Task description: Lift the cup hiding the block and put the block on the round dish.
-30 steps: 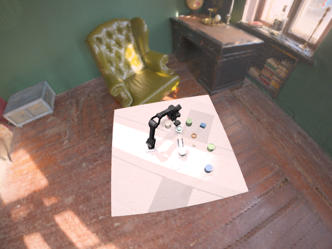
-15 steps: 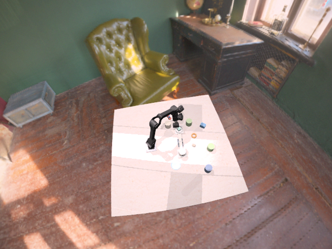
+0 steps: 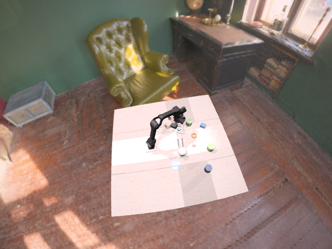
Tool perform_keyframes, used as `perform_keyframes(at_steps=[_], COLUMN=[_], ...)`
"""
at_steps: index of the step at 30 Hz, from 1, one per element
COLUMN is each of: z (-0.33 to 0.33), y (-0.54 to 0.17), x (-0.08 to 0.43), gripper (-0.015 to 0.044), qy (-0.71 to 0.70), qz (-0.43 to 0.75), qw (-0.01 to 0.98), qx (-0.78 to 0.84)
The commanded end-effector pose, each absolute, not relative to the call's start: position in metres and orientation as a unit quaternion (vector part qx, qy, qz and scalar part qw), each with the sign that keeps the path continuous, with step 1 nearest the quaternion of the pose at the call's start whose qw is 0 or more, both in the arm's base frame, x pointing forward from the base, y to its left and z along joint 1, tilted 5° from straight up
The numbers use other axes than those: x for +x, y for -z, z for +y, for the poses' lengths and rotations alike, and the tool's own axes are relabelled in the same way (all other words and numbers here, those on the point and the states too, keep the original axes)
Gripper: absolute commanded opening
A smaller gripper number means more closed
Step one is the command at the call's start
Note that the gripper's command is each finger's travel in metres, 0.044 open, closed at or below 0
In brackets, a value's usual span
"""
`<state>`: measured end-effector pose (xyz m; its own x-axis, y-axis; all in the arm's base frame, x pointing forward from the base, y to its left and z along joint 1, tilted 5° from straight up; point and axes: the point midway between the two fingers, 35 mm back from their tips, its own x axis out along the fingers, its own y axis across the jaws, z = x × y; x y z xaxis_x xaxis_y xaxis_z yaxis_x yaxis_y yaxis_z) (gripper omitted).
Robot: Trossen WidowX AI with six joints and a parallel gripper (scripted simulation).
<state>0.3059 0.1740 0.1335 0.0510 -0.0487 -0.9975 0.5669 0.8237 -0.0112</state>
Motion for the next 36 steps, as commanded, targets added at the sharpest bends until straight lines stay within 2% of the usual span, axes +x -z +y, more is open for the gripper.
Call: perform_keyframes(at_steps=[1, 16, 36], z=[0.168, 0.146, 0.144], y=[-0.137, -0.144, -0.117], x=[0.310, 0.320, 0.321], gripper=[0.0260, 0.0260, 0.0260], qy=[0.260, 0.415, 0.417], qz=[0.638, 0.558, 0.557], qw=[0.685, 0.602, 0.601], qx=[0.239, 0.392, 0.394])
